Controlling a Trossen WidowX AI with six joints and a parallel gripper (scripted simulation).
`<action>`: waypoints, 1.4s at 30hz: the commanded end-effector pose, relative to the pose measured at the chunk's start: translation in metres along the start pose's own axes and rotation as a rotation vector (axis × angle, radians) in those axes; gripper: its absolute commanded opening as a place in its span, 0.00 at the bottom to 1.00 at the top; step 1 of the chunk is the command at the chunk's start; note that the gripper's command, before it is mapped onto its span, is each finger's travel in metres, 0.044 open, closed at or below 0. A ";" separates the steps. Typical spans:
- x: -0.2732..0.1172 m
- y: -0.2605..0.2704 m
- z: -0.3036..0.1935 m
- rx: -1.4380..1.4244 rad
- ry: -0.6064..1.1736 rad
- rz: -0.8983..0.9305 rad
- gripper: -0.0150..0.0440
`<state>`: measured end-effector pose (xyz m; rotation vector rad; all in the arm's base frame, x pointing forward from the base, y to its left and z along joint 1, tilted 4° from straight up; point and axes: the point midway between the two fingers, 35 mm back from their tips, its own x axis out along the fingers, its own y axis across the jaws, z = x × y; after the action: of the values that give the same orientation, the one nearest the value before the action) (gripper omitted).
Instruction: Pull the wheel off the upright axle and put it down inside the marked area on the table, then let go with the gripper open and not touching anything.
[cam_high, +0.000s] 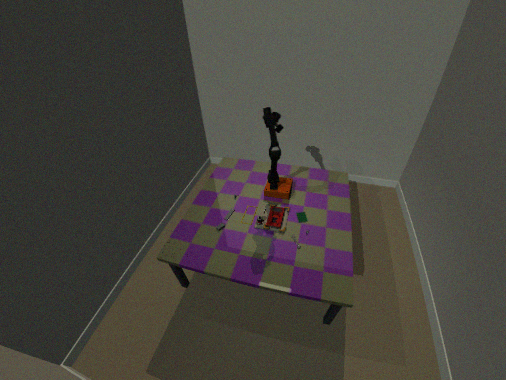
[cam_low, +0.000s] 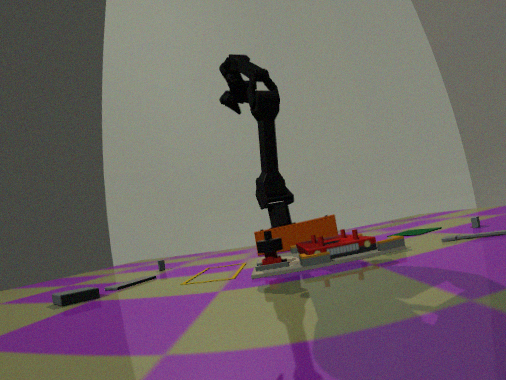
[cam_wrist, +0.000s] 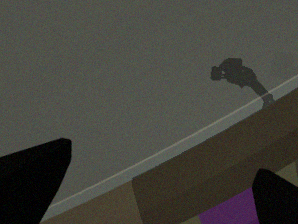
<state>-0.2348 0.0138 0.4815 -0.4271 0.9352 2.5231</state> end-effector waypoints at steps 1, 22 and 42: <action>0.000 0.001 -0.002 -0.007 0.006 0.005 0.89; -0.066 0.110 -0.263 -0.863 0.616 0.562 0.76; -0.278 -0.022 -0.460 -1.791 0.902 1.212 0.76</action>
<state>0.0502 -0.3595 0.2630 -1.9622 -1.6724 3.4478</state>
